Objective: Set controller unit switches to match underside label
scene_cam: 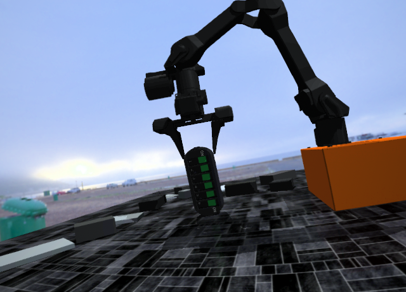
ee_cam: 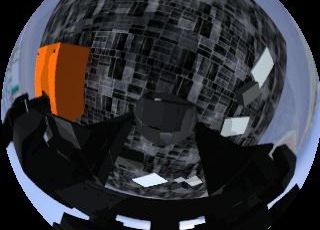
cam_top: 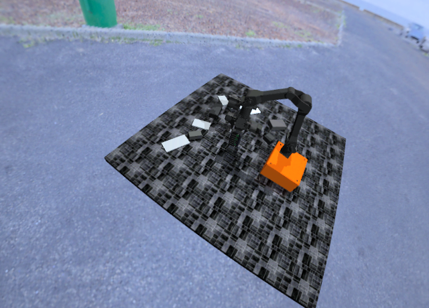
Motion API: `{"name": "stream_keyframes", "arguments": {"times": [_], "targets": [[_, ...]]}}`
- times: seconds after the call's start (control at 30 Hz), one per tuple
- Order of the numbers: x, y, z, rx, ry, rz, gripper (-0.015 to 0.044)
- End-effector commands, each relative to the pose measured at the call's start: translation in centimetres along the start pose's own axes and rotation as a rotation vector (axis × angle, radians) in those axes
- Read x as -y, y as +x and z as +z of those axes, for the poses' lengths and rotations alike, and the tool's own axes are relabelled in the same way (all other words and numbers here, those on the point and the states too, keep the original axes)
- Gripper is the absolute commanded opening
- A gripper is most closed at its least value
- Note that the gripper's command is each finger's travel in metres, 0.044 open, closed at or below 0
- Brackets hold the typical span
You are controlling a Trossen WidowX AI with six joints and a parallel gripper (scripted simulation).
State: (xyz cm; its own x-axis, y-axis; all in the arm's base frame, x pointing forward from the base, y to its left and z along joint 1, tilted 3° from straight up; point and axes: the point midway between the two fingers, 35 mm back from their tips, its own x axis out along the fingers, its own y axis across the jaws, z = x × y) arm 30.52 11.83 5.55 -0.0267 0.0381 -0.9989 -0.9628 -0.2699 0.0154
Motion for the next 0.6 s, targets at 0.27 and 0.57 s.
{"name": "stream_keyframes", "arguments": {"times": [0.27,0.57], "targets": [[-0.1,0.2,-1.8,-0.015,-0.001,0.004,0.0338],[-0.1,0.2,-2.9,-0.016,-0.001,0.004,0.0338]]}}
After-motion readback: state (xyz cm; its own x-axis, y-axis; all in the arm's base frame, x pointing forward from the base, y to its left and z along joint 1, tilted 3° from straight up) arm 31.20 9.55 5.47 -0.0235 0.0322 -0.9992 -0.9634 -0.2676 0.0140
